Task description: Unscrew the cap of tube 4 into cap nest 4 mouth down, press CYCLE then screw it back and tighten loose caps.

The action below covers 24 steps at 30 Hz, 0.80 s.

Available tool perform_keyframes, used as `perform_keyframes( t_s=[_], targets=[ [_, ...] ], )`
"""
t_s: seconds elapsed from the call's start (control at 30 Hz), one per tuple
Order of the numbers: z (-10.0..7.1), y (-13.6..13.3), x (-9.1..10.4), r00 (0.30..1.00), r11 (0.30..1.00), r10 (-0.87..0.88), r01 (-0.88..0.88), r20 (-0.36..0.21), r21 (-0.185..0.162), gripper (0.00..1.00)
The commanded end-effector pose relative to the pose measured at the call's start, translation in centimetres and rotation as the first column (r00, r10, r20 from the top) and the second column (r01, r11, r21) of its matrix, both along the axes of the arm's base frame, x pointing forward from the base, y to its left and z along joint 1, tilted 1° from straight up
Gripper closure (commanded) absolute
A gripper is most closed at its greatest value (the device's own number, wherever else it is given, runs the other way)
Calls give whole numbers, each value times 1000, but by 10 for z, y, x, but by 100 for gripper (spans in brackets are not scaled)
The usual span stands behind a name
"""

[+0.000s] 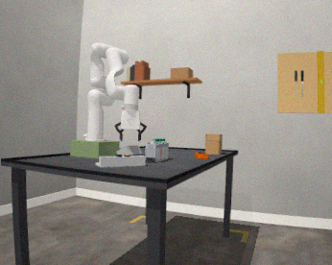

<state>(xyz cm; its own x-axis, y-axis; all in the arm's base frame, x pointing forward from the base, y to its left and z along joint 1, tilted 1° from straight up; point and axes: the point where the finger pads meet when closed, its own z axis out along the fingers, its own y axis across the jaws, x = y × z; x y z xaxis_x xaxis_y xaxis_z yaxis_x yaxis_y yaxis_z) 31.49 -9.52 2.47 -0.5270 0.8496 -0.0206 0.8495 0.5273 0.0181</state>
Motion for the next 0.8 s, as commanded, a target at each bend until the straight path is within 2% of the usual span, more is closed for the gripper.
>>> perform_keyframes(
  t_s=[0.0,0.13,0.33,0.4,0.77],
  targets=[
    [-2,-21,19,961,961,275,-275,-9,7,0],
    [-3,-40,33,917,917,398,-398,-10,6,0],
    [-5,-63,52,917,917,398,-398,-10,5,0],
    [-5,-63,52,917,917,398,-398,-10,5,0],
    [-8,-116,92,917,917,398,-398,-10,5,0]
  ],
)
